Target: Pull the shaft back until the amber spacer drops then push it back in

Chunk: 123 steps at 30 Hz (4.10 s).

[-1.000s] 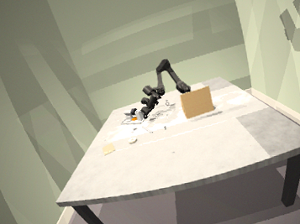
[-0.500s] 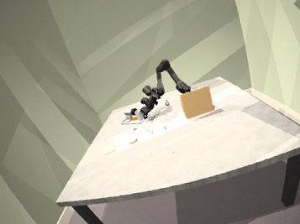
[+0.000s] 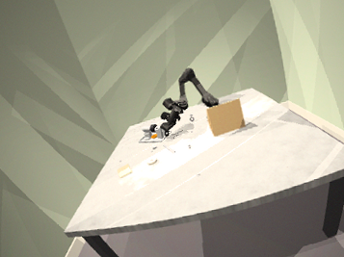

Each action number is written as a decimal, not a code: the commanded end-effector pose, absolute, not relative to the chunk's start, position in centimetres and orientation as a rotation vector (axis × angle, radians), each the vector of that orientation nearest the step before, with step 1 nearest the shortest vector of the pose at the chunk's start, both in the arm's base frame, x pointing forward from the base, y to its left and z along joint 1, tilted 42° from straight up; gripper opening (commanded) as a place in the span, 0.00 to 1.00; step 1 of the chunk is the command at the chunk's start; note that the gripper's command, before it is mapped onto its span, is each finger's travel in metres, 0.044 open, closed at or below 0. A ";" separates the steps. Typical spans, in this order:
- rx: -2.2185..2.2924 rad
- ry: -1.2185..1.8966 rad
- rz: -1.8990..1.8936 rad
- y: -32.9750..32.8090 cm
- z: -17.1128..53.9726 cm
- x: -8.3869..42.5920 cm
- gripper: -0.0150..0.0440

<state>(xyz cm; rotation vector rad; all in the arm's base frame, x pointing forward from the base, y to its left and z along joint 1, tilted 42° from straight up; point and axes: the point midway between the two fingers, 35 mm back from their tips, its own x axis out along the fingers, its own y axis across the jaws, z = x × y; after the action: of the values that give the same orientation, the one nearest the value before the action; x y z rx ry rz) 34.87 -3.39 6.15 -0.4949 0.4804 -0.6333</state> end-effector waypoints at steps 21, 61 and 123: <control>-0.494 0.477 -0.637 -3.6 6.5 35.6 0.25; -0.494 0.476 -0.637 -3.9 7.0 36.6 0.25; -0.494 0.476 -0.637 -4.4 7.7 38.2 0.25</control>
<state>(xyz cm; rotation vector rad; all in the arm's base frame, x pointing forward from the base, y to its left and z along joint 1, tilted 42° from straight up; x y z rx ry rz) 37.98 -4.31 7.45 -0.4944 0.4797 -0.6333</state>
